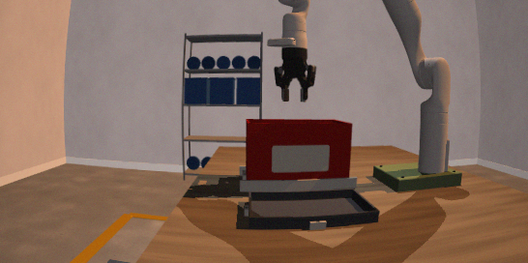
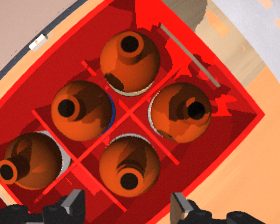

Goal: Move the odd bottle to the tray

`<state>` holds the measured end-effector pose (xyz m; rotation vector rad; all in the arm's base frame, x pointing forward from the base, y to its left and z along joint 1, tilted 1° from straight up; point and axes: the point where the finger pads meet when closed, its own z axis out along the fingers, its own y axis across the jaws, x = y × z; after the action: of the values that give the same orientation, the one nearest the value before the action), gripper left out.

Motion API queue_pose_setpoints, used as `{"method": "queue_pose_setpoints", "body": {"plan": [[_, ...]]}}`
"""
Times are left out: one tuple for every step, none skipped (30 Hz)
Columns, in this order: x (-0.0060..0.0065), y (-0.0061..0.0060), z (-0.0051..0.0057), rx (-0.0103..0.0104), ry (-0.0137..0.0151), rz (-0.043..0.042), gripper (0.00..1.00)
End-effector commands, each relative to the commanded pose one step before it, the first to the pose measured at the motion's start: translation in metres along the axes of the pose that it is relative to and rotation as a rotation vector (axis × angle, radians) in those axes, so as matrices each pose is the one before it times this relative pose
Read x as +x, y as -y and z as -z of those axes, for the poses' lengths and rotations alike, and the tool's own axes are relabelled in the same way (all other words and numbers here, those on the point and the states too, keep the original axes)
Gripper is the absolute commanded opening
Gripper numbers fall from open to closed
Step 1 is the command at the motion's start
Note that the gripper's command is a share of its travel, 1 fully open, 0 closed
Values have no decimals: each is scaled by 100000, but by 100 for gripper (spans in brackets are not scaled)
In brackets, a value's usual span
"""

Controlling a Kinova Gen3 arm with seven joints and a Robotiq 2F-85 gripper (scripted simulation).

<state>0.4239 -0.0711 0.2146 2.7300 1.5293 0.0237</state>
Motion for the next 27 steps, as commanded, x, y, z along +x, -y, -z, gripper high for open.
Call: {"method": "queue_pose_setpoints", "body": {"plan": [[-17,-16,-15,-56,-32,-48,64],[0,0,0,0,0,0,64],[0,0,-45,1,0,0,64],[0,0,-52,1,0,0,64],[0,0,-59,1,0,0,64],[0,0,-66,1,0,0,64],[0,0,-73,1,0,-1,64],[0,0,-80,1,0,0,64],[0,-1,-86,0,-1,1,64],[0,-1,-93,0,0,0,64],[0,0,-99,0,0,0,64],[0,0,-104,0,1,-1,64],[0,0,-110,0,0,0,64],[1,-1,-115,0,-1,1,64],[0,-1,-120,0,0,0,64],[0,0,-124,0,1,-1,64],[0,-1,-127,0,0,0,64],[0,0,0,0,0,0,64],[0,0,0,0,0,0,64],[1,-1,-131,0,-1,1,64],[0,-1,-133,0,0,0,64],[-1,0,-135,0,1,-1,64],[0,-1,-136,0,0,0,64],[0,-1,-137,0,-1,1,64],[0,-1,-137,0,0,0,64],[-1,0,-137,0,1,-1,64],[1,-1,-136,0,-1,1,64]]}}
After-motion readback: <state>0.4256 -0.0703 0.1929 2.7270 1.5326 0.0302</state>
